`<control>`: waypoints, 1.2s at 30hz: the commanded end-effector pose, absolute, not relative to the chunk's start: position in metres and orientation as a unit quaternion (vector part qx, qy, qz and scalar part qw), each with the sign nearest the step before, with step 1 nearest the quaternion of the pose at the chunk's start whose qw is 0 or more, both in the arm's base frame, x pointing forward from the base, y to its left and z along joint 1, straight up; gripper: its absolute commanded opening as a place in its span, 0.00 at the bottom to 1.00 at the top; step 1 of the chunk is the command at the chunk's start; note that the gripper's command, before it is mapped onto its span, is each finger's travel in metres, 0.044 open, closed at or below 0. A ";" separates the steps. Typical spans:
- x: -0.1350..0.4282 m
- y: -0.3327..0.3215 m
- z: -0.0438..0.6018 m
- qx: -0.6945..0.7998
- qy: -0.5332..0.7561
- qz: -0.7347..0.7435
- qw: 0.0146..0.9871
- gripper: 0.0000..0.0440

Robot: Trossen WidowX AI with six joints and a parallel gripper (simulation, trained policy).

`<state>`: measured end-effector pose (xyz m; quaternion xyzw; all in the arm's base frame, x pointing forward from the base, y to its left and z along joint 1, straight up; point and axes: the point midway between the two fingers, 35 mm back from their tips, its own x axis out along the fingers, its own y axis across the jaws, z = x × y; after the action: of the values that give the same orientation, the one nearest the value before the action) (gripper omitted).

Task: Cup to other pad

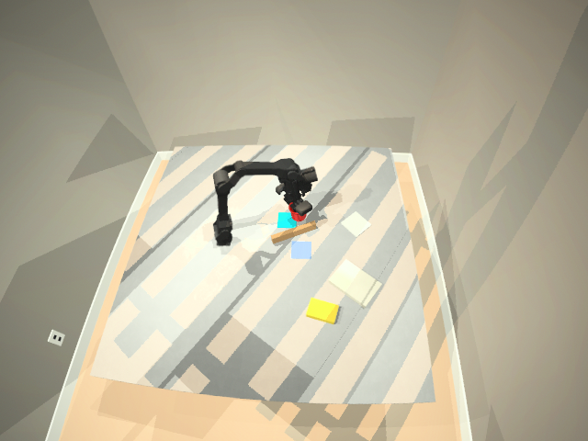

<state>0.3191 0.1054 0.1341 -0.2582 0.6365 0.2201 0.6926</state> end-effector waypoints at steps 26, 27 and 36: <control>0.284 0.137 0.078 -0.258 0.624 0.216 0.705 0.00; 0.282 0.137 0.076 -0.258 0.625 0.216 0.705 0.00; 0.272 0.136 0.061 -0.257 0.628 0.209 0.704 0.07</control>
<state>0.2725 0.1363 0.0616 -0.2590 0.6313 0.2132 0.6992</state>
